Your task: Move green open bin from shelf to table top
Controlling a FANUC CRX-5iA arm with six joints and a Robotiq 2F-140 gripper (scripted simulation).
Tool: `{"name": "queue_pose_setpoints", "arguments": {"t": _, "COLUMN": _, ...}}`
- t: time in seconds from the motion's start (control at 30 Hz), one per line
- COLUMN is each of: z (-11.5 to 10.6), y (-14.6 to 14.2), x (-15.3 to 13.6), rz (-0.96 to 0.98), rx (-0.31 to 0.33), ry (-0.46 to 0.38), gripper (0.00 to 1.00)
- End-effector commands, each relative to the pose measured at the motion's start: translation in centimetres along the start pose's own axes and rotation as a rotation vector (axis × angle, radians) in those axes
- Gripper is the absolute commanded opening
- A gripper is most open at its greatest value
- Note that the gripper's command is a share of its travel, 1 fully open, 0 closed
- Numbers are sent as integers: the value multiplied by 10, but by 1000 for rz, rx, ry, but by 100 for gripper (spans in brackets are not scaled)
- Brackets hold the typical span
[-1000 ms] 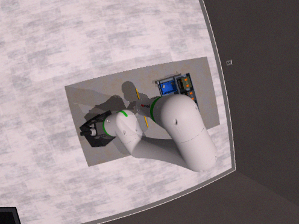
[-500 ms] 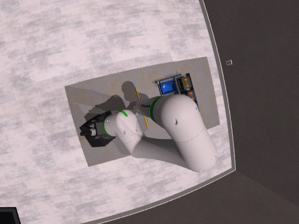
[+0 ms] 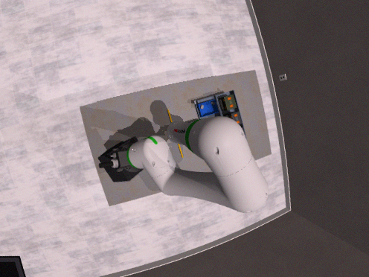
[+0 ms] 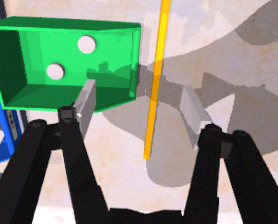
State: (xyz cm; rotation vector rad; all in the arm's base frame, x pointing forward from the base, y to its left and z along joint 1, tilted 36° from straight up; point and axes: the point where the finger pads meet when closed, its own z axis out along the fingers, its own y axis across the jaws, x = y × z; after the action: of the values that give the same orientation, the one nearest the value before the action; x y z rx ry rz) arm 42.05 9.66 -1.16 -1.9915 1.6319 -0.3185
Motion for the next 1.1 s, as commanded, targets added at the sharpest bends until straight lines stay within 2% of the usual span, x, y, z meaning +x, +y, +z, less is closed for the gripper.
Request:
{"name": "queue_pose_setpoints", "arguments": {"t": 0.0, "z": 1, "y": 0, "x": 0, "rz": 0, "rx": 40, "ry": 29, "gripper": 57}}
{"name": "queue_pose_setpoints", "arguments": {"t": 0.07, "z": 1, "y": 0, "x": 0, "rz": 0, "rx": 40, "ry": 29, "gripper": 57}}
{"name": "queue_pose_setpoints", "arguments": {"t": 0.1, "z": 0, "y": 0, "x": 0, "rz": 0, "rx": 8, "ry": 6, "gripper": 57}}
{"name": "queue_pose_setpoints", "arguments": {"t": 0.23, "z": 1, "y": 0, "x": 0, "rz": 0, "rx": 40, "ry": 29, "gripper": 57}}
{"name": "queue_pose_setpoints", "arguments": {"t": 0.63, "z": 1, "y": 0, "x": 0, "rz": 0, "rx": 40, "ry": 29, "gripper": 57}}
{"name": "queue_pose_setpoints", "arguments": {"t": 0.67, "z": 0, "y": 0, "x": 0, "rz": 0, "rx": 8, "ry": 6, "gripper": 57}}
{"name": "queue_pose_setpoints", "arguments": {"t": 0.8, "z": 1, "y": 0, "x": 0, "rz": 0, "rx": 40, "ry": 29, "gripper": 57}}
{"name": "queue_pose_setpoints", "arguments": {"t": 1.07, "z": 1, "y": 0, "x": 0, "rz": 0, "rx": 40, "ry": 29, "gripper": 57}}
